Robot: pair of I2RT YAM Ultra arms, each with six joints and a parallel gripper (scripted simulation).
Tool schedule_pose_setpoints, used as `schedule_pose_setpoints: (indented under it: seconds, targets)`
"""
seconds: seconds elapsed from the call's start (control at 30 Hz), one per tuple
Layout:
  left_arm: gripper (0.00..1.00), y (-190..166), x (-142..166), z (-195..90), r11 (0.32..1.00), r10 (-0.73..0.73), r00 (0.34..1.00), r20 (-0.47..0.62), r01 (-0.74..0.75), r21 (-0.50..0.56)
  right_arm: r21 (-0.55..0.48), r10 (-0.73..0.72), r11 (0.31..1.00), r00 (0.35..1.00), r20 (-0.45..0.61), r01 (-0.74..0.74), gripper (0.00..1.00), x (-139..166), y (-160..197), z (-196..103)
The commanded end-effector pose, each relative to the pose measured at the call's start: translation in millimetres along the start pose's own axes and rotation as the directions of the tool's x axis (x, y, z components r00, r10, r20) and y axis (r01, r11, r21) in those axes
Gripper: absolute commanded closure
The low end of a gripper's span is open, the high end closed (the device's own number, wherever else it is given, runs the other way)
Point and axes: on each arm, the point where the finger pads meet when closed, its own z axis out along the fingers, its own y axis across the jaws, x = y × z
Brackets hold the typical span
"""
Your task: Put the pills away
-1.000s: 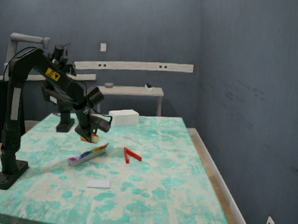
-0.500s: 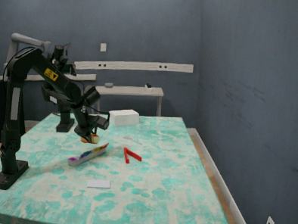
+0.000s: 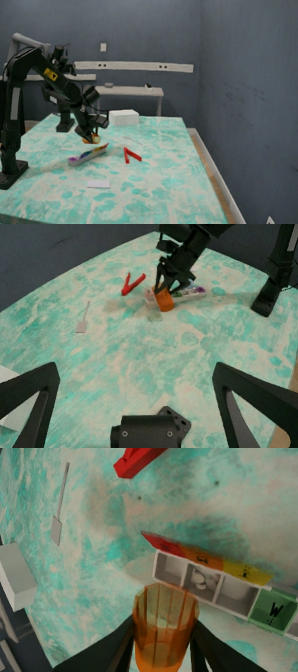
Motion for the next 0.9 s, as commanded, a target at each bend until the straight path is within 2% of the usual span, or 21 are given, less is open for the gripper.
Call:
schedule_pose_setpoints:
  seconds: [0.0,0.07,0.13,0.2,0.33,0.4,0.47,0.53,0.7,0.87]
  targets:
    - [0.0,0.1,-6.1,1.8,1.0,0.005,1.0,-0.002,-0.005,-0.002,-0.011,-0.02,1.0,0.992,0.124,0.022,0.64,-1.5,5.8,-12.3]
    - [0.0,0.1,-6.1,1.8,1.0,0.005,1.0,-0.002,-0.005,-0.002,0.016,-0.047,0.999,0.979,0.197,0.044,0.64,3.8,3.2,-16.4]
    - [0.0,0.1,-6.1,1.8,1.0,0.005,1.0,-0.002,-0.005,-0.002,0.007,-0.074,0.997,0.987,0.145,0.073,0.64,18.2,5.0,-15.4]
    - [0.0,0.1,-6.1,1.8,1.0,0.005,1.0,-0.002,-0.005,-0.002,0.022,-0.072,0.997,0.982,0.176,0.069,0.64,16.6,2.8,-16.3]
    - [0.0,0.1,-6.1,1.8,1.0,0.005,1.0,-0.002,-0.005,-0.002,0.034,-0.133,0.991,0.971,0.2,0.129,0.64,40.5,4.3,-19.2]
    - [0.0,0.1,-6.1,1.8,1.0,0.005,1.0,-0.002,-0.005,-0.002,0.034,-0.133,0.991,0.971,0.2,0.129,0.64,40.5,4.3,-19.2]
    - [0.0,0.1,-6.1,1.8,1.0,0.005,1.0,-0.002,-0.005,-0.002,0.049,-0.138,0.99,0.957,0.254,0.13,0.64,37.4,6.0,-20.0]
    - [0.0,0.1,-6.1,1.8,1.0,0.005,1.0,-0.002,-0.005,-0.002,0.038,-0.163,0.987,0.953,0.256,0.159,0.64,49.4,10.4,-24.1]
    - [0.0,0.1,-6.1,1.8,1.0,0.005,1.0,-0.002,-0.005,-0.002,0.059,-0.192,0.981,0.925,0.329,0.182,0.64,55.6,13.5,-26.2]
    - [0.0,0.1,-6.1,1.8,1.0,0.005,1.0,-0.002,-0.005,-0.002,0.057,-0.203,0.979,0.927,0.314,0.196,0.64,63.0,14.6,-25.1]
